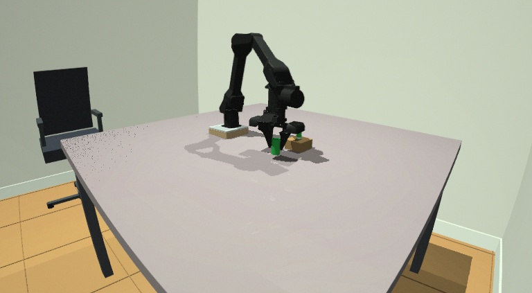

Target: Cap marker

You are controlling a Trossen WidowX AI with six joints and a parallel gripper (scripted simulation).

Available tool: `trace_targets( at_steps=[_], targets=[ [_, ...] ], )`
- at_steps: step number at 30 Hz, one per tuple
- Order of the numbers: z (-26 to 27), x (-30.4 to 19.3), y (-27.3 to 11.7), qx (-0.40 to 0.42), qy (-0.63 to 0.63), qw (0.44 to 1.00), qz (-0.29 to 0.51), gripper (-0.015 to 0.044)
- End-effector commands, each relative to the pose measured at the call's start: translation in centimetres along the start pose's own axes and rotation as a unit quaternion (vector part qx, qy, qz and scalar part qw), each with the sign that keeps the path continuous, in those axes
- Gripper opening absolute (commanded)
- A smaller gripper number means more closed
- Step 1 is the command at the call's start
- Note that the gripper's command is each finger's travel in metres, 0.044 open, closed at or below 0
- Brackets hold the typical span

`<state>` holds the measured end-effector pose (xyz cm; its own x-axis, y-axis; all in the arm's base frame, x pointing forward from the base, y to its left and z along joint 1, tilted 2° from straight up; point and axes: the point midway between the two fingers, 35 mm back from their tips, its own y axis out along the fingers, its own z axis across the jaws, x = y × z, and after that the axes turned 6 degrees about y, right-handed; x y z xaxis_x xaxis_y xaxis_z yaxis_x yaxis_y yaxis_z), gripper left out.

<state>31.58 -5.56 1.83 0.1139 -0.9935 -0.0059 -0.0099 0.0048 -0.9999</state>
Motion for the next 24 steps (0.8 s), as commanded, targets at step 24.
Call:
trace_targets(
  at_steps=[24],
  targets=[
    [0.1,0.0,-3.8,0.002,-0.003,1.0,0.002,0.0]
  ],
)
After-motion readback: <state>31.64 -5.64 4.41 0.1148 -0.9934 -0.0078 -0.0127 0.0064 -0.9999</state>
